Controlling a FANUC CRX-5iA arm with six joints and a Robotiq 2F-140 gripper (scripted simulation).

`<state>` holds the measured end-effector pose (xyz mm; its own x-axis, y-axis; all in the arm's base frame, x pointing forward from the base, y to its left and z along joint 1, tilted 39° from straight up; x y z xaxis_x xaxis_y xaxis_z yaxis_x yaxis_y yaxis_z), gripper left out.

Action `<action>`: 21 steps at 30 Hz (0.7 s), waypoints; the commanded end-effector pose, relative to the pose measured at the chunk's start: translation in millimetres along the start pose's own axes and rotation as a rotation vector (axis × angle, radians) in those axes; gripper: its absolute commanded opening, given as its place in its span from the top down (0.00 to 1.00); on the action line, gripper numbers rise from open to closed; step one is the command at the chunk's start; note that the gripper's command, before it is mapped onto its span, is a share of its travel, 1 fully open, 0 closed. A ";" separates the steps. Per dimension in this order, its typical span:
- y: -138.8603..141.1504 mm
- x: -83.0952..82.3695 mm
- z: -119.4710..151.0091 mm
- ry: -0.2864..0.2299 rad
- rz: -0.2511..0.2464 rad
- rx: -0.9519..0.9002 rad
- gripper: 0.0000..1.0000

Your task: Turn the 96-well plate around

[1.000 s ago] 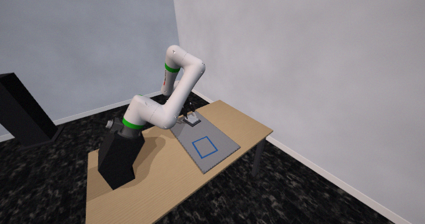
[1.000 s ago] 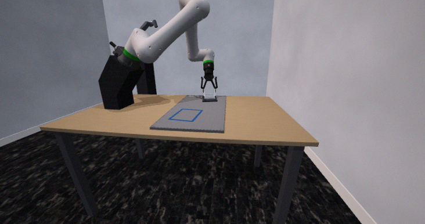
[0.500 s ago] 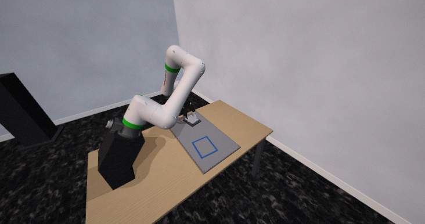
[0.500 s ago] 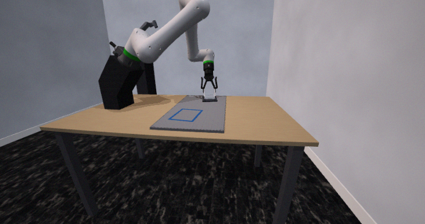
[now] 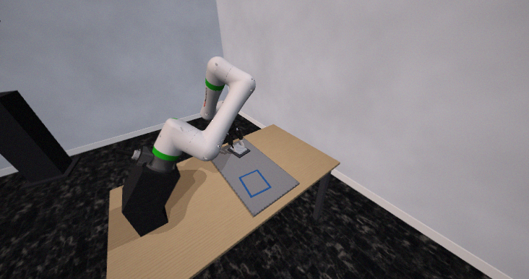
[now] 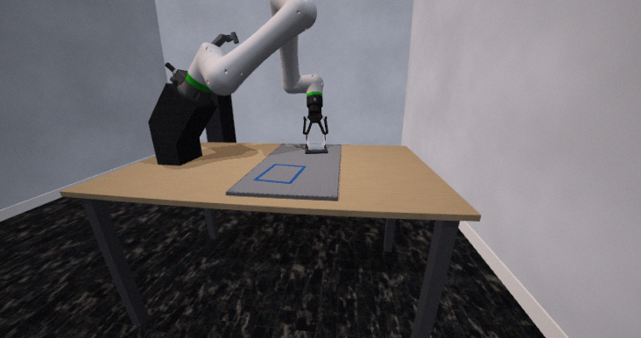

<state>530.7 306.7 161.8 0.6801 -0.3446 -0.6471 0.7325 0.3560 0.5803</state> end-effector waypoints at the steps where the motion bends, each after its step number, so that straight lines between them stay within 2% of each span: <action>1: 0.1 0.2 -0.2 0.000 0.000 0.000 1.00; 20: 0.2 2.7 -1.4 0.000 0.000 0.000 1.00; 21: 0.2 2.7 -1.4 0.000 0.000 0.000 0.00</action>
<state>532.6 306.9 159.4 0.6801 -0.3446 -0.6471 0.7325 0.3560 0.5803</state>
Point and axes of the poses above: the point where the finger pads meet when closed, its own x axis out along the fingers, its own y axis across the jaws, z = x × y, the point moved 4 cm from there along -x, back along the fingers, and after that the axes turned 5 degrees about -x, right-handed, at the moved point
